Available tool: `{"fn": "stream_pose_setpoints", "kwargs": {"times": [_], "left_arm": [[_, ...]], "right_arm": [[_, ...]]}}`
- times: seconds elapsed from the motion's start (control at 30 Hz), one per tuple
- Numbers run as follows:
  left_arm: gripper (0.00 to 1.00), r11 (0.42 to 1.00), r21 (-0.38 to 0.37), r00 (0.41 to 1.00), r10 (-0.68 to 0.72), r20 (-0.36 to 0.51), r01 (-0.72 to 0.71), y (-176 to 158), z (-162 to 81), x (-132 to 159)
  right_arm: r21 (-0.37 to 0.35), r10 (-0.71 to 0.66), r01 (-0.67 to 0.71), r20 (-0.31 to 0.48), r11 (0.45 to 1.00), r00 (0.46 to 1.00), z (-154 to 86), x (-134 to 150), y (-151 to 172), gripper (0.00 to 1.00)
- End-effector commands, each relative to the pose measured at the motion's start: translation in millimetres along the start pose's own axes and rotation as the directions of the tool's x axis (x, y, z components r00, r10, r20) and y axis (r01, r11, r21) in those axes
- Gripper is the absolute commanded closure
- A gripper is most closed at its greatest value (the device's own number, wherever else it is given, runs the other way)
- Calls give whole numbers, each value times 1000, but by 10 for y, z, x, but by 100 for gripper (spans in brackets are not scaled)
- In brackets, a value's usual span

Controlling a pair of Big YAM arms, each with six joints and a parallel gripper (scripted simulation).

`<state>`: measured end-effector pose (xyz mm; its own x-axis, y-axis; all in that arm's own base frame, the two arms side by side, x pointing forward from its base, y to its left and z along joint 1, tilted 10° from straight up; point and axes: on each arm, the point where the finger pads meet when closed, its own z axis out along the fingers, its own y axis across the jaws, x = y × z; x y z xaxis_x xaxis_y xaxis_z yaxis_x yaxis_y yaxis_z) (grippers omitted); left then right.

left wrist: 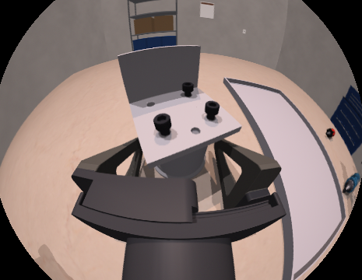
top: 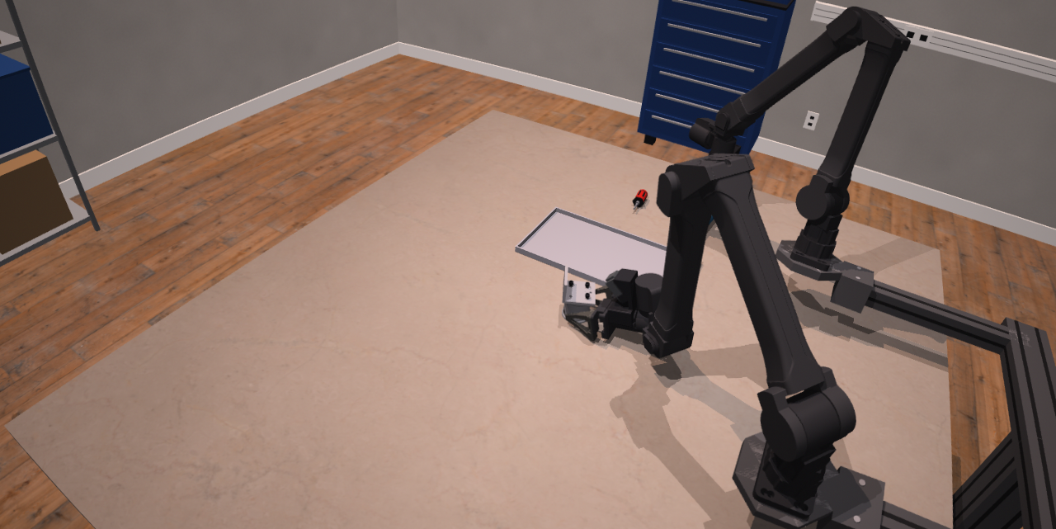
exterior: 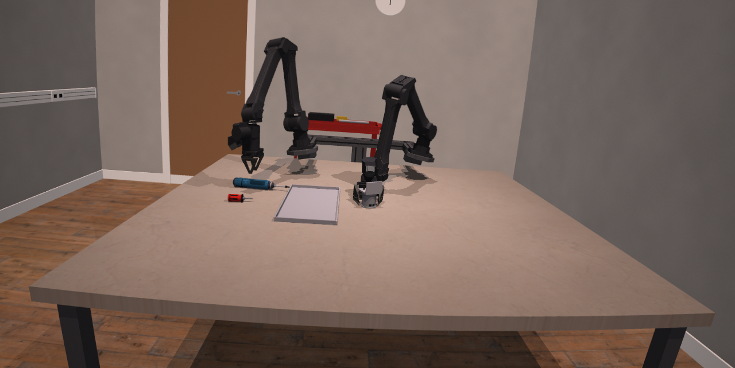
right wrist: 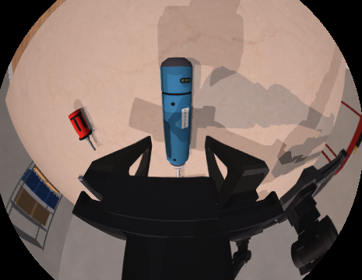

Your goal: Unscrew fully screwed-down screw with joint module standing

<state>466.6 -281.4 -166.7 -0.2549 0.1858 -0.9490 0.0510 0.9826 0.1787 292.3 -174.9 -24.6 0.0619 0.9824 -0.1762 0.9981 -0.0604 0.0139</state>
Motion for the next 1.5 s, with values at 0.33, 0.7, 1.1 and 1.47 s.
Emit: {"fn": "stream_pose_setpoints", "kwargs": {"times": [0.33, 0.7, 1.1, 1.47], "left_arm": [[14, 1000, 1, 1000, -9, 14, 8, -33, 26, -64], [14, 1000, 1, 1000, -9, 14, 8, -33, 26, -64], [14, 999, 12, 999, -33, 33, 33, -78, -228, -175], [14, 999, 13, 999, -34, 33, 34, -77, -329, -174]], "right_arm": [[-23, 6, -6, 12, 1000, 1000, -61, -53, 116, 35], [-23, 6, -6, 12, 1000, 1000, -61, -53, 116, 35], [-23, 6, -6, 12, 1000, 1000, -61, -53, 116, 35], [-23, 6, -6, 12, 1000, 1000, -61, -53, 116, 35]]}}
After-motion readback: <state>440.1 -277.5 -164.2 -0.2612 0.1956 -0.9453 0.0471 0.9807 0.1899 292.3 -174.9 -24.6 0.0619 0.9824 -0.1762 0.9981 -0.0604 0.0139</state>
